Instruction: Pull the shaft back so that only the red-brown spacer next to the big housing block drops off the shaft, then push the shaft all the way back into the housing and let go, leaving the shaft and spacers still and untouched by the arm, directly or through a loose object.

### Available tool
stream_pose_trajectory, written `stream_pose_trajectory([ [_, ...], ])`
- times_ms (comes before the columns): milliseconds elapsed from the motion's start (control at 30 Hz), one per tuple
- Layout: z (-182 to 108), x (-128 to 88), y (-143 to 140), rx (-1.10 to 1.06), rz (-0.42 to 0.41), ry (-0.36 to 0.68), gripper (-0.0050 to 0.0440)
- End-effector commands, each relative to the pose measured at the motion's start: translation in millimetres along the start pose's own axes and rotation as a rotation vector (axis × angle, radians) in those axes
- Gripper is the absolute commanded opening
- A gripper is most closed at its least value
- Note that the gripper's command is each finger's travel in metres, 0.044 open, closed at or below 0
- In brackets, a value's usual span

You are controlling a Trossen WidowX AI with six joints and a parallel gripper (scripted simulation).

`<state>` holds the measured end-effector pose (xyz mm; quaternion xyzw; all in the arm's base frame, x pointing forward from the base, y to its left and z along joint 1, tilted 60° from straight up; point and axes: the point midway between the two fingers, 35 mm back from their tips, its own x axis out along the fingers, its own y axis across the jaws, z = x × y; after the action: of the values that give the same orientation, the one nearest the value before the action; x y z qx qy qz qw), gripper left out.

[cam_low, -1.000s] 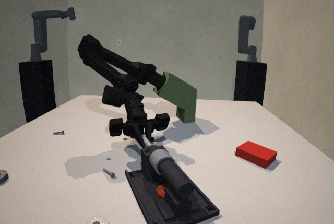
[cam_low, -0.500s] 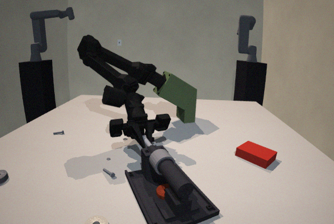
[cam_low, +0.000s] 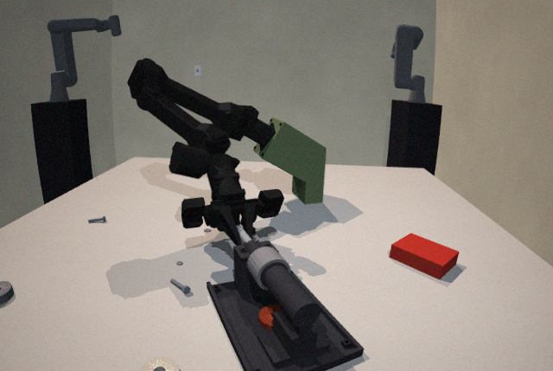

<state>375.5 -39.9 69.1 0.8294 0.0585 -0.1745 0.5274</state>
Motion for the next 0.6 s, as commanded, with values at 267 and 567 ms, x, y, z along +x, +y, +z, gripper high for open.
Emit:
stream_pose_trajectory([
  [267, -6.1, 4.8, 1.0, -0.001, 0.002, 0.013, 0.0],
  [567, -7.6, 7.1, 1.1, -0.001, 0.002, 0.013, 0.0],
])
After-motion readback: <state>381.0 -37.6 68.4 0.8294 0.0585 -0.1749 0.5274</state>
